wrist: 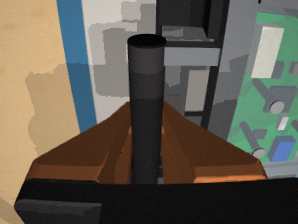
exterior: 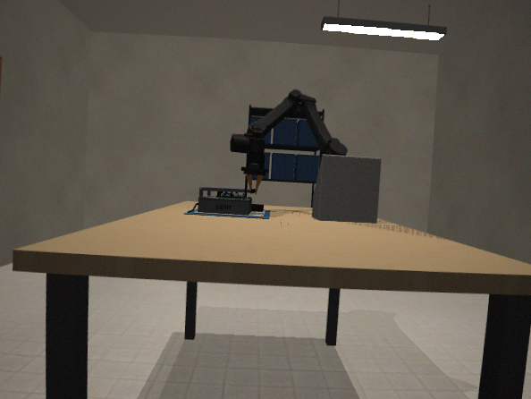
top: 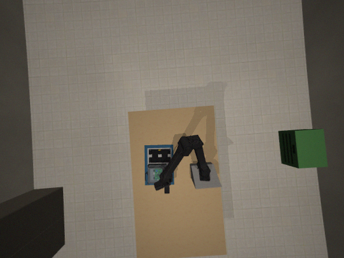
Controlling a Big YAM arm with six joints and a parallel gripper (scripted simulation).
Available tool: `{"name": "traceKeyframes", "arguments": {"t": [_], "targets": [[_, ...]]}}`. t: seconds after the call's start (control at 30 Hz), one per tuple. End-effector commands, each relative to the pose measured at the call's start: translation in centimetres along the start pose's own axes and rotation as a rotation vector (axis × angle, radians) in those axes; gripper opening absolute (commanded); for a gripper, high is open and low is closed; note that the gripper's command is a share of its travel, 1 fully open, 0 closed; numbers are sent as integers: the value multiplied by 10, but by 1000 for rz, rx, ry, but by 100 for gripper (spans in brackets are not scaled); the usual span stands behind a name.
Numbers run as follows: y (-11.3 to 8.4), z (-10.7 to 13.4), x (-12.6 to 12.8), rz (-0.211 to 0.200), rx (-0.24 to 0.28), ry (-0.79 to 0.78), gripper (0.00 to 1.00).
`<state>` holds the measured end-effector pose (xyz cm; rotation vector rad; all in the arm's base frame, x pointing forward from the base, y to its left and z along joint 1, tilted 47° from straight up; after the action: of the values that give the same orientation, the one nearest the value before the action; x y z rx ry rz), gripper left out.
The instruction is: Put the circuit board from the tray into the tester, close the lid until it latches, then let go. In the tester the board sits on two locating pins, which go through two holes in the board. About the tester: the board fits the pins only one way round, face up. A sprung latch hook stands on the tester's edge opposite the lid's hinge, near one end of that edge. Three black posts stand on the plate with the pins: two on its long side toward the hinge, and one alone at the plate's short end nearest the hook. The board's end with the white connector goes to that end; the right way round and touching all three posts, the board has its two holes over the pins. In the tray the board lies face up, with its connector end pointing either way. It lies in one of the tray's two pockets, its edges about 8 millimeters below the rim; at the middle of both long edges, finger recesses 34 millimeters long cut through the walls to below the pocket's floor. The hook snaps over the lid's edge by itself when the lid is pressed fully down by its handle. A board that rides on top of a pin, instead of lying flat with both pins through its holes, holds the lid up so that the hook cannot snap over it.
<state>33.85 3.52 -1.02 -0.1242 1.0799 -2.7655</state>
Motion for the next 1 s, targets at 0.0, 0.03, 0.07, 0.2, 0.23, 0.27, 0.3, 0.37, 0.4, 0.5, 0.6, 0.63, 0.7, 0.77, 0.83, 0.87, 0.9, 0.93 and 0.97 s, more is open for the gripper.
{"name": "traceKeyframes", "arguments": {"t": [0.0,0.03,0.07,0.2,0.23,0.27,0.3,0.37,0.4,0.5,0.6,0.63,0.7,0.77,0.83,0.87,0.9,0.93,0.97], "targets": [[18,2,-10,-16,-7,24,0],[18,2,-10,-16,-7,24,0],[18,2,-10,-16,-7,24,0],[18,2,-10,-16,-7,24,0],[18,2,-10,-16,-7,24,0],[18,2,-10,-16,-7,24,0],[18,2,-10,-16,-7,24,0],[18,2,-10,-16,-7,24,0],[18,2,-10,-16,-7,24,0],[20,2,-9,-18,-6,22,0],[21,2,-8,-18,-6,22,0],[21,2,-8,-18,-6,22,0],[21,2,-8,-18,-6,22,0],[21,2,-8,-18,-6,22,0],[21,2,-8,-18,-6,21,0],[21,2,-8,-18,-6,21,0],[21,2,-8,-18,-6,21,0],[21,2,-8,-18,-6,21,0],[21,2,-8,-18,-6,21,0]]}}
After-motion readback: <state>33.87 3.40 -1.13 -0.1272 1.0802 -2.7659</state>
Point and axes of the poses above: the point where the finger pads meet when closed, its own y axis out along the fingers, its own x axis across the jaws, z = x × y, the point moved 5 cm from there along -y, back along the fingers, and after that the axes turned 6 degrees about -y, right-handed, at the moved point
